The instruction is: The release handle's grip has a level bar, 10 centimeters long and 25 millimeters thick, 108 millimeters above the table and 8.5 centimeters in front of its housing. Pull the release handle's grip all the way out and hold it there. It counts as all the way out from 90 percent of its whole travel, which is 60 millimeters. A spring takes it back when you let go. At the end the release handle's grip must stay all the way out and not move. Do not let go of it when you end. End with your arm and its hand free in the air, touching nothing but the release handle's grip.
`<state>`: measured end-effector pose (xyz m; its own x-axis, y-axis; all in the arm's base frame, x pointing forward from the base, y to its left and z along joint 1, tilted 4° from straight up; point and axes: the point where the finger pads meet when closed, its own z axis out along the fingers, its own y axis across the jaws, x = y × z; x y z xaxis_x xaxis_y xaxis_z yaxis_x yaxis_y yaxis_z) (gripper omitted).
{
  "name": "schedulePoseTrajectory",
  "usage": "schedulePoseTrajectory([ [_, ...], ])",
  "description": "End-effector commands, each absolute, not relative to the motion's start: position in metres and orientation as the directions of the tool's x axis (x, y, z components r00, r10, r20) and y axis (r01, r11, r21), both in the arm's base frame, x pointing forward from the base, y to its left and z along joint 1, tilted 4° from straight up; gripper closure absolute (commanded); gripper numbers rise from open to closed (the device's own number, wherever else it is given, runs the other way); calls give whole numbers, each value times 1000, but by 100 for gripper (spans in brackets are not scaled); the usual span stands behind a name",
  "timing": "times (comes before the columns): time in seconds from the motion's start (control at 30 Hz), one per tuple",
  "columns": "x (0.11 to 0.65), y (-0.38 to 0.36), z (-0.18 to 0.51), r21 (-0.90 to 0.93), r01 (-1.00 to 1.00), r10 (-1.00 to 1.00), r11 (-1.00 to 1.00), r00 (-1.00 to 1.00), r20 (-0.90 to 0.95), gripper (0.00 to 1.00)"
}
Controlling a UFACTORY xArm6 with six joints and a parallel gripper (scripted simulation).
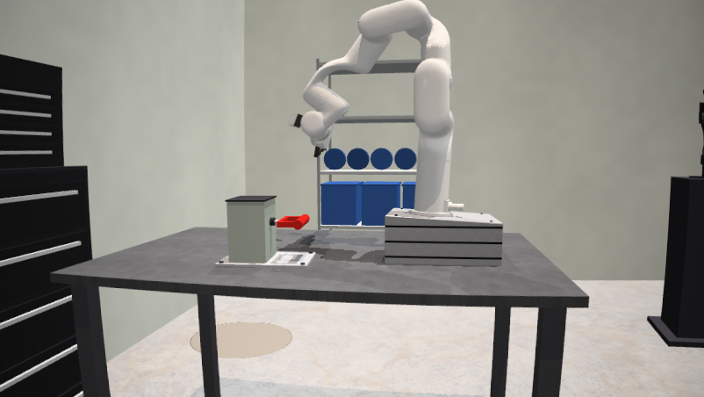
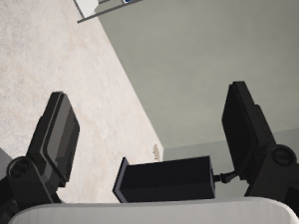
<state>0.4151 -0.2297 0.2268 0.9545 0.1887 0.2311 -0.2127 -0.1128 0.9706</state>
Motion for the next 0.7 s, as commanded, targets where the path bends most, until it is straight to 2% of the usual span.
schedulePoseTrajectory([
  [0.0, 416, -230, 228, 970, -216, 189, -112, 954, 234, 0],
  [0.67, 415, -227, 225, 967, -222, 180, -127, 953, 243, 0],
])
